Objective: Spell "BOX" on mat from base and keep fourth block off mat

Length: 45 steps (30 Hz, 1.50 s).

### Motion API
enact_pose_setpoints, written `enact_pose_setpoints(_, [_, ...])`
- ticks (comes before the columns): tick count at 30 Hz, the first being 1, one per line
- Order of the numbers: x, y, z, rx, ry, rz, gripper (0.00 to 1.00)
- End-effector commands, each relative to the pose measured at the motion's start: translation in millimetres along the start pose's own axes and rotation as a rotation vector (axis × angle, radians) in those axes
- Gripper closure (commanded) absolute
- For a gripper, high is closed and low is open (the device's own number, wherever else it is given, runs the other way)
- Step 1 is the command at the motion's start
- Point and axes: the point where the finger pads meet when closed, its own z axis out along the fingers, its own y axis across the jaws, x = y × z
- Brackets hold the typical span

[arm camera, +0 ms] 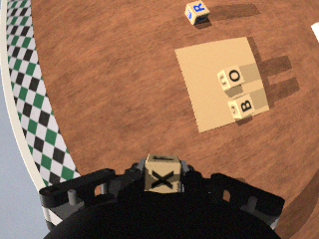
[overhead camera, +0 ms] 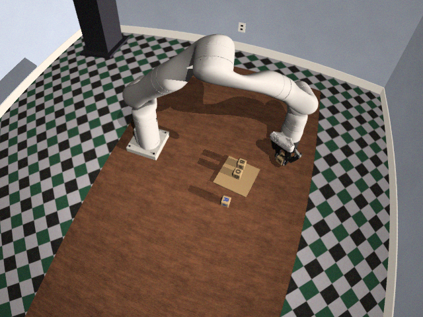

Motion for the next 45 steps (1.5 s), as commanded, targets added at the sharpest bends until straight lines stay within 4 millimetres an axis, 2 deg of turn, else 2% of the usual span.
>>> enact_pose_setpoints(1, [3, 0, -1, 0.002, -0.001, -0.005, 0.74])
enact_pose_setpoints(4, [18, 4, -2, 0.002, -0.003, -0.041, 0.74])
enact_pose_setpoints(7, [47, 14, -4, 0.003, -0.006, -0.111, 0.74])
enact_pose_setpoints(9, [47, 14, -4, 0.003, -0.006, -0.111, 0.74])
enact_pose_setpoints(16, [129, 59, -6, 0.004, -0.004, -0.326, 0.74])
enact_pose_setpoints(20, [155, 79, -5, 0.003, -0.001, -0.400, 0.74])
enact_pose_setpoints(23, [161, 83, -5, 0.002, 0.000, -0.415, 0.74])
enact_pose_setpoints(37, [161, 83, -5, 0.002, 0.000, -0.415, 0.74])
enact_pose_setpoints(45, [161, 83, 2, 0.002, 0.000, -0.415, 0.74])
